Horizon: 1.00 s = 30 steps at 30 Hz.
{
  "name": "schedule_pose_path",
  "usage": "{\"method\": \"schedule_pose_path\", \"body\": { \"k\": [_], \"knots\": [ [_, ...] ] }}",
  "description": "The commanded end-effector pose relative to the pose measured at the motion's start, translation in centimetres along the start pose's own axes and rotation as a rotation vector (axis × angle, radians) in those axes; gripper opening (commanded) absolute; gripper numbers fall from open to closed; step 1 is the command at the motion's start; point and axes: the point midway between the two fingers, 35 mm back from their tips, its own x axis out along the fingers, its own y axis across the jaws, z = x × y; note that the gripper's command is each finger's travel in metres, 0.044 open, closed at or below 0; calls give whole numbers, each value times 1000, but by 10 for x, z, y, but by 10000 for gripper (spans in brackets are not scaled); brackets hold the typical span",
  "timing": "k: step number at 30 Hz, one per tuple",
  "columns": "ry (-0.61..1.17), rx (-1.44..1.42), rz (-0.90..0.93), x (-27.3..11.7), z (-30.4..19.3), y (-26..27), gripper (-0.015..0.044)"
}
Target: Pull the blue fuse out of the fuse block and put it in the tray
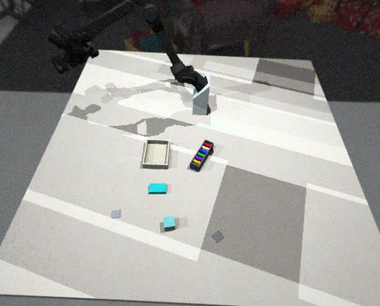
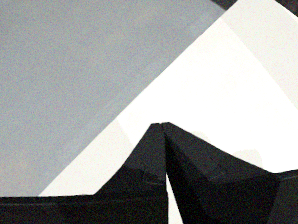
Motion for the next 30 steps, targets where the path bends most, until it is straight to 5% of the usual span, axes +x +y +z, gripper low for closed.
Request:
{"method": "schedule_pose_path", "body": {
  "k": [1,3,12,30],
  "knots": [
    [3,-4,2,0,-1,1,26],
    [27,-37,14,1,-12,7,74],
    [266,-444,209,-18,-137,69,74],
    [484,-1376,717,-172,-367,94,74]
  ]
}}
